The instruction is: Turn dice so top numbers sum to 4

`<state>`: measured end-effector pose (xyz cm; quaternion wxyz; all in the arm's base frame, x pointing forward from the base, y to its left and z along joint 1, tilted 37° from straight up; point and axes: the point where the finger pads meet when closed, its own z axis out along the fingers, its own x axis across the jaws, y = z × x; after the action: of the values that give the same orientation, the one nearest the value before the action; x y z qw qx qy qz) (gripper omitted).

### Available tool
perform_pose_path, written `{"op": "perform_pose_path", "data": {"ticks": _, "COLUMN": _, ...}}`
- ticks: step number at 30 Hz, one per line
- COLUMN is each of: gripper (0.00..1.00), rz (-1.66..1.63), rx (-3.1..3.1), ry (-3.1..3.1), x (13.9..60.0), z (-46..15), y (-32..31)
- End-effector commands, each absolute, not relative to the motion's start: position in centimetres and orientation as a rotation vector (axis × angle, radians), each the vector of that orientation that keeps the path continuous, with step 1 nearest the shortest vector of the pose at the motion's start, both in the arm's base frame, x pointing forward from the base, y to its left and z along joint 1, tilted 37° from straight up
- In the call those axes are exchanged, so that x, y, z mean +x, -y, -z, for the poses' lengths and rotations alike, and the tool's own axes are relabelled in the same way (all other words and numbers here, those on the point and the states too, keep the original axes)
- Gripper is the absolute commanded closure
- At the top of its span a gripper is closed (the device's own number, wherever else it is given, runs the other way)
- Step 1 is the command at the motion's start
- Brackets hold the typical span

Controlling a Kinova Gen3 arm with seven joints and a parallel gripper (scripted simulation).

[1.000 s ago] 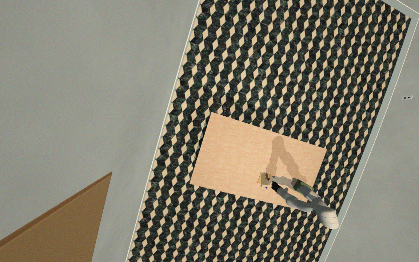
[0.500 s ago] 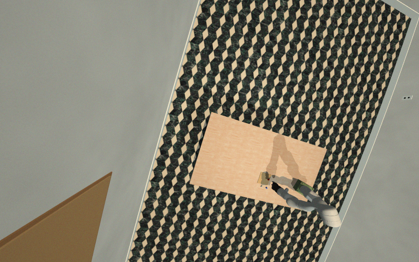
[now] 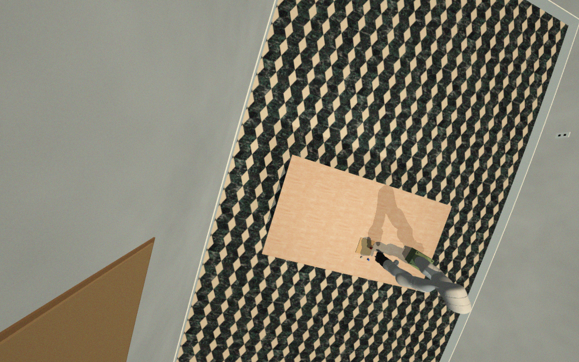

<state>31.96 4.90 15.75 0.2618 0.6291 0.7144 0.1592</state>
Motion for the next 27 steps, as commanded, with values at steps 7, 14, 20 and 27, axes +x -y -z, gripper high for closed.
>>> {"op": "perform_pose_path", "data": {"ticks": 7, "gripper": 0.0, "rz": -0.432, "rx": 1.702, "ry": -1.933, "x": 32.0, "z": -15.8, "y": -4.9}}
{"op": "perform_pose_path", "data": {"ticks": 14, "gripper": 0.0, "rz": -0.433, "rx": 1.705, "ry": -1.931, "x": 32.0, "z": -15.8, "y": -5.0}}
{"op": "perform_pose_path", "data": {"ticks": 20, "gripper": 0.0, "rz": -0.443, "rx": 1.739, "ry": -1.904, "x": 32.0, "z": -15.6, "y": -5.5}}
{"op": "perform_pose_path", "data": {"ticks": 27, "gripper": 0.0, "rz": -0.477, "rx": 1.839, "ry": -1.819, "x": 32.2, "z": -15.2, "y": -7.1}}
